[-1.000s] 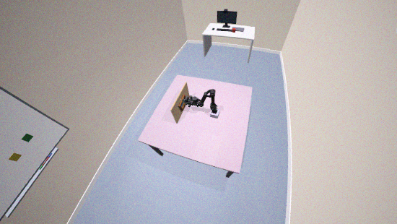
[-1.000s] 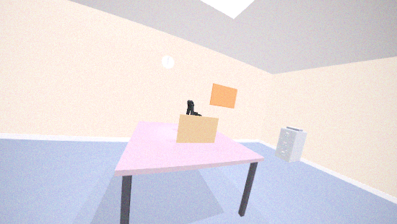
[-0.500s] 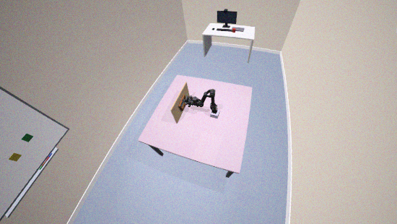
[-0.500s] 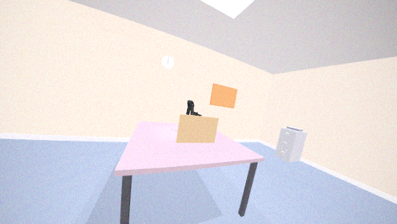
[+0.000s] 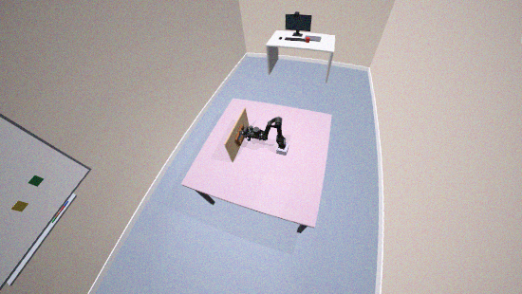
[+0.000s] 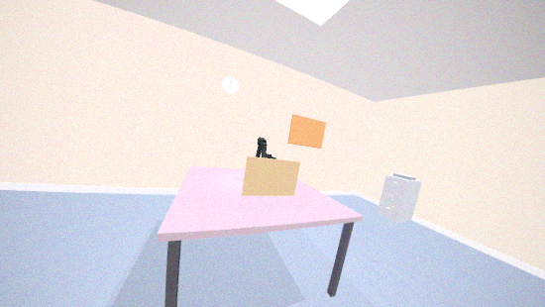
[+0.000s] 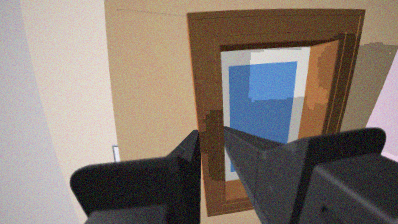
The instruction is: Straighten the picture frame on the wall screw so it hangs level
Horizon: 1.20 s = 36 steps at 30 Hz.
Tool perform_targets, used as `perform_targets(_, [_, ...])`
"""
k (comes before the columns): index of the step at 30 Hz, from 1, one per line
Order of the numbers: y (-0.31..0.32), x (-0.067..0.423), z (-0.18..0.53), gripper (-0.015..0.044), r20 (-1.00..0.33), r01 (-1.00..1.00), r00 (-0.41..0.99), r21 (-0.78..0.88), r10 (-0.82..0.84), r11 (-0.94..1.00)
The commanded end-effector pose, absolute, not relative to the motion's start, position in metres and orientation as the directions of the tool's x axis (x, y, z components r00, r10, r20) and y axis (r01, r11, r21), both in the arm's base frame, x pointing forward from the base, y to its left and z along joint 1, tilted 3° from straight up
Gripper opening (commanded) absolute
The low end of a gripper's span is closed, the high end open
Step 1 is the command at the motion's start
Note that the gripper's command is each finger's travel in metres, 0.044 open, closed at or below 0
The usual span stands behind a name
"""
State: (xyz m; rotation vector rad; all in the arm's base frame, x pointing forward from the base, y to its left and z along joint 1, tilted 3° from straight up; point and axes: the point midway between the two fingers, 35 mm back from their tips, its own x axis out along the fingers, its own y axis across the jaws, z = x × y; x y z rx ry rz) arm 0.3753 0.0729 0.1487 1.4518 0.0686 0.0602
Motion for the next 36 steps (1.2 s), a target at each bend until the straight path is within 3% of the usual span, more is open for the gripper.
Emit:
perform_targets(1, [0.0731,0.3755,0.1492,0.0,-0.001,-0.009,0.996,0.993,0.086,0.114])
perform_targets(21, [0.0725,0.3754,0.147,0.0,-0.01,0.001,0.997,0.994,0.082,0.113])
perform_targets(36, [0.072,0.3756,0.1478,0.0,-0.01,0.011,0.996,1.0,0.083,-0.002])
